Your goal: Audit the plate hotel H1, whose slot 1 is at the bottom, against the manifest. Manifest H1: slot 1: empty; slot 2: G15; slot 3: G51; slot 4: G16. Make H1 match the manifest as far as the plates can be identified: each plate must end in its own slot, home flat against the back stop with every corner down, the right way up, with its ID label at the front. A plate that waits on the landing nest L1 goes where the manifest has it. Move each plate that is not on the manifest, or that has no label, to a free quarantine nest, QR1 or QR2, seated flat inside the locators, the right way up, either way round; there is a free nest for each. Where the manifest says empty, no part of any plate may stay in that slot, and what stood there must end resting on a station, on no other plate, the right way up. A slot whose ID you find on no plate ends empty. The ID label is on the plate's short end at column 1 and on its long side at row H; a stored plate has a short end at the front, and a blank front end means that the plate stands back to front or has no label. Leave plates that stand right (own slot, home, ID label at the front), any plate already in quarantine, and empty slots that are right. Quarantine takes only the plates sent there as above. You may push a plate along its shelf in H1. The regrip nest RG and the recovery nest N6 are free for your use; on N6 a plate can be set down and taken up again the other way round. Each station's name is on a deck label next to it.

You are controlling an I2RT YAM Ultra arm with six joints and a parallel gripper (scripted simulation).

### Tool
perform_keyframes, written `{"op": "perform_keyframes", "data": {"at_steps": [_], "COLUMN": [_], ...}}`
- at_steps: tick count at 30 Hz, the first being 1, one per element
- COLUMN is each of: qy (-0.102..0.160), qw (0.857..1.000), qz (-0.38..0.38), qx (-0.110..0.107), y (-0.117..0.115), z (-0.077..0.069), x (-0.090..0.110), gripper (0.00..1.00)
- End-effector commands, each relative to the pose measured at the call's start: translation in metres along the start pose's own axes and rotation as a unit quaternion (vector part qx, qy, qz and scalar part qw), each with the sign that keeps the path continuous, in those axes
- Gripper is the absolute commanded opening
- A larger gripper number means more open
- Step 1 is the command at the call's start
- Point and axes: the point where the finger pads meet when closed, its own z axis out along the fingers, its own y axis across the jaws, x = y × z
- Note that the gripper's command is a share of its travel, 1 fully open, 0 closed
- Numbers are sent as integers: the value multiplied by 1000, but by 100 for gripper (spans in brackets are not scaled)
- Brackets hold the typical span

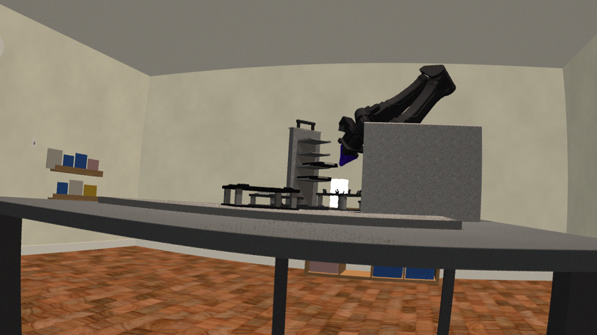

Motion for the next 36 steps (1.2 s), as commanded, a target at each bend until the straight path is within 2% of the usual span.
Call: {"op": "perform_keyframes", "data": {"at_steps": [1, 36], "qy": [-6, -7], "qw": [1000, 1000], "qz": [2, 2], "qx": [-1, -1], "y": [-1, -1], "z": [0, 15], "x": [-6, -20], "gripper": [0, 0]}}
